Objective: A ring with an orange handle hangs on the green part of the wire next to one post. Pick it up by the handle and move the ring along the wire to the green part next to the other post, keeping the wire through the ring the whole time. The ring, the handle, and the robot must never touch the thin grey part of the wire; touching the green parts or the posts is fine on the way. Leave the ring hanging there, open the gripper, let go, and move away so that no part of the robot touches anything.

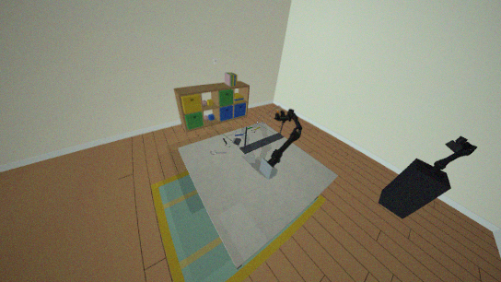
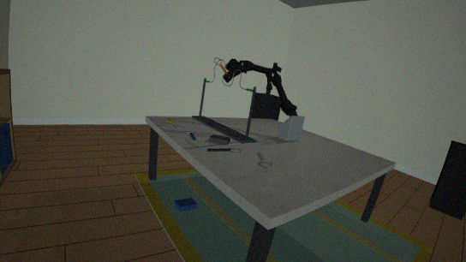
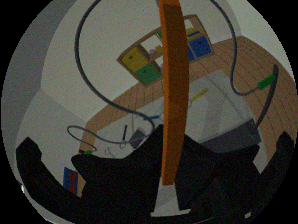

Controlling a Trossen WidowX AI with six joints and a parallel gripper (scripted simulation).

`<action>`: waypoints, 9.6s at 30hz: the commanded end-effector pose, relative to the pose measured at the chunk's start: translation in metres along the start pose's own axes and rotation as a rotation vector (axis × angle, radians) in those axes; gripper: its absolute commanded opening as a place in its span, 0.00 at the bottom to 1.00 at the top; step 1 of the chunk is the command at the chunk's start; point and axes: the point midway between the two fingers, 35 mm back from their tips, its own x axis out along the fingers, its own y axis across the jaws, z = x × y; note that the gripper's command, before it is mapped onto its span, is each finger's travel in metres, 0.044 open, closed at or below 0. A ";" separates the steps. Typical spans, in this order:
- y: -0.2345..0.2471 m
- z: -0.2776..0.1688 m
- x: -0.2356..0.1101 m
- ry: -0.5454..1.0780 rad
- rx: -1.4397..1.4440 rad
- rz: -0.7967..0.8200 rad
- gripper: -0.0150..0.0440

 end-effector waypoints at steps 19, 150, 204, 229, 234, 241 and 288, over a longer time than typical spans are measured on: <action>-0.011 0.001 0.000 -0.014 -0.266 -0.160 0.00; -0.036 0.052 -0.028 -0.158 -1.826 -1.067 0.00; -0.050 0.049 -0.026 -0.188 -2.135 -1.239 0.00; -0.093 -0.002 0.006 -0.152 -1.720 -1.025 0.00; -0.098 -0.016 0.014 -0.143 -1.621 -0.973 0.00; -0.103 -0.038 0.026 -0.131 -1.480 -0.898 0.00; -0.038 -0.163 0.095 -0.051 -0.591 -0.413 0.00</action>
